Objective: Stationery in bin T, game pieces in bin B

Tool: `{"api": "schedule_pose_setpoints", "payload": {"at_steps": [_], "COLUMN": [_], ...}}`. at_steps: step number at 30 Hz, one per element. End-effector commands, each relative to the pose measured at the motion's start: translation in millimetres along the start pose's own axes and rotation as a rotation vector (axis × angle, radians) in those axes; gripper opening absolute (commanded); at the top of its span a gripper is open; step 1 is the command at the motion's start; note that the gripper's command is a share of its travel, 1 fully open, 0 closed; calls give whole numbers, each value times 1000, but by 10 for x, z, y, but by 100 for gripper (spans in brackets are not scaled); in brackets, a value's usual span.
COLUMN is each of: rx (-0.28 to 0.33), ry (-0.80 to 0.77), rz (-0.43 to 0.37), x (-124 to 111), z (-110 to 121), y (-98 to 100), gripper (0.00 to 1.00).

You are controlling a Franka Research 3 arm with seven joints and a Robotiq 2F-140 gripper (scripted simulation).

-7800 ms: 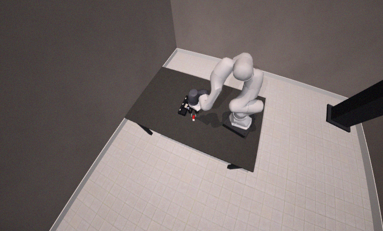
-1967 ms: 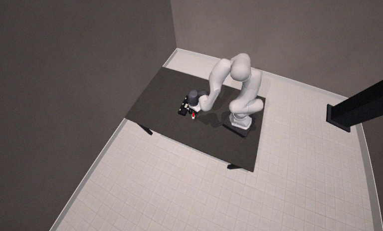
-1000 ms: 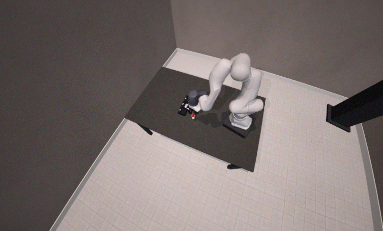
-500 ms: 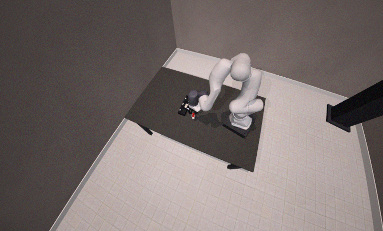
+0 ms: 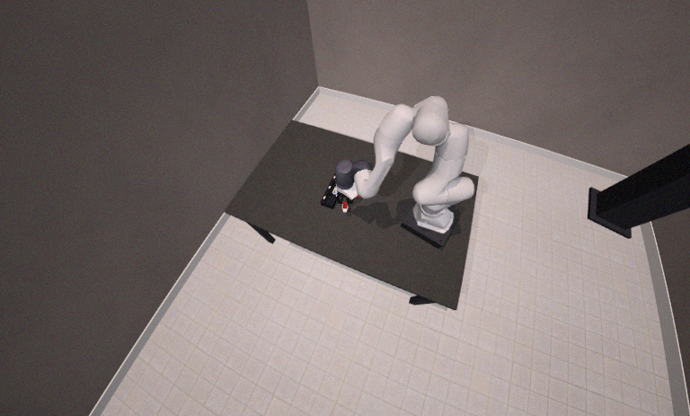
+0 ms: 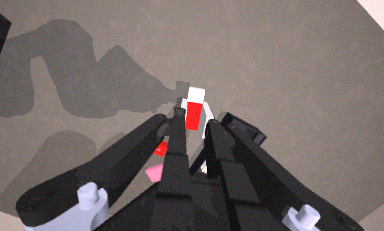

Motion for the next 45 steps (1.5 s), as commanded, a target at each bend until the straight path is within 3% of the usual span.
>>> {"api": "schedule_pose_setpoints", "payload": {"at_steps": [1, 5, 9, 16, 21, 45], "rx": [12, 12, 12, 12, 12, 12], "ry": [15, 15, -185, -332, -334, -334], "rz": [-2, -2, -3, -4, -4, -4], "x": [-103, -251, -399, -584, -760, -746], "z": [99, 288, 477, 713, 932, 902], "y": [-20, -22, -24, -27, -29, -49], "gripper": [11, 11, 11, 11, 11, 11]}}
Point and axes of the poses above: the point where the finger pads meet when closed, its own y axis back along the fingers, its own z axis across the jaws, x = y × z, the point moved 1 cm from there along y, back along the fingers, and after that the axes turned 5 degrees about y, right-handed, at the moved point
